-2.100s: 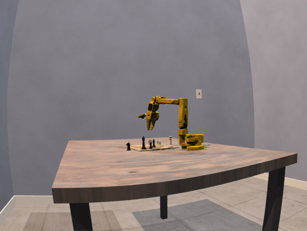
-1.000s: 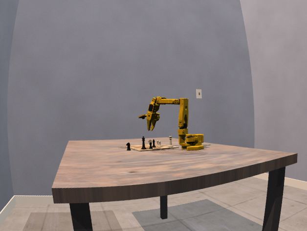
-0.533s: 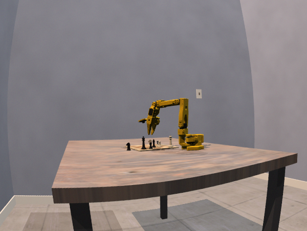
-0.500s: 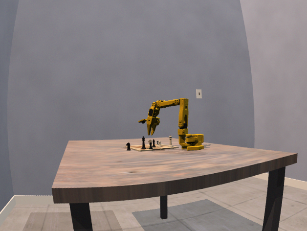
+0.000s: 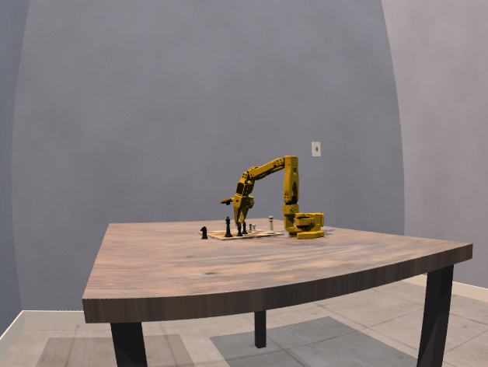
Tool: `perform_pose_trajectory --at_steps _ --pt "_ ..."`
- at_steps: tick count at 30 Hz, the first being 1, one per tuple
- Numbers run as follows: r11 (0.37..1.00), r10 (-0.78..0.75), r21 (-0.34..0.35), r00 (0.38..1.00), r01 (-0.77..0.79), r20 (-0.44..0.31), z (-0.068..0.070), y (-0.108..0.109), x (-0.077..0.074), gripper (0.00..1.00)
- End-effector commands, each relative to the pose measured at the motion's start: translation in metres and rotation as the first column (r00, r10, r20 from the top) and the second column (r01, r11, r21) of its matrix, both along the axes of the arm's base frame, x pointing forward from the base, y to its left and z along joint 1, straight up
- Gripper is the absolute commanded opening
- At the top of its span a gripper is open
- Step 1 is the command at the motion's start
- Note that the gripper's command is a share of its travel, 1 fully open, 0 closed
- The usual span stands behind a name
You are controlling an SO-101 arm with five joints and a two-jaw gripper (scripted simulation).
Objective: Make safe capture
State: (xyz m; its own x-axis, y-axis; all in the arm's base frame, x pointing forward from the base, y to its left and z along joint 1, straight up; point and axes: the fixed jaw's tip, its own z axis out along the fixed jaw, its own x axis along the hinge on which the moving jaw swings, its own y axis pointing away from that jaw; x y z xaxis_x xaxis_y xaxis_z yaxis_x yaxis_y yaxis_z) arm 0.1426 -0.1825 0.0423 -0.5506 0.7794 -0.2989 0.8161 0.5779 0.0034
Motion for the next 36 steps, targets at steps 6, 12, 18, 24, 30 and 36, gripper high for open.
perform_pose_trajectory --at_steps 6,12,18,24,30,36 --pt "1.000 -0.002 0.012 1.000 0.002 -0.010 -0.015 0.000 -0.003 0.13" --pt "1.000 -0.002 0.012 1.000 0.002 -0.010 -0.017 0.000 -0.003 0.13" --pt "1.000 -0.002 0.012 1.000 0.002 -0.010 -0.018 0.001 -0.003 0.13" --pt "1.000 -0.001 0.013 1.000 0.001 -0.011 -0.022 0.004 -0.005 0.13" --pt "1.000 0.000 0.013 1.000 0.001 -0.011 -0.023 0.004 -0.005 0.13" --pt "1.000 0.001 0.013 1.000 0.000 -0.011 -0.022 0.004 -0.005 0.13"
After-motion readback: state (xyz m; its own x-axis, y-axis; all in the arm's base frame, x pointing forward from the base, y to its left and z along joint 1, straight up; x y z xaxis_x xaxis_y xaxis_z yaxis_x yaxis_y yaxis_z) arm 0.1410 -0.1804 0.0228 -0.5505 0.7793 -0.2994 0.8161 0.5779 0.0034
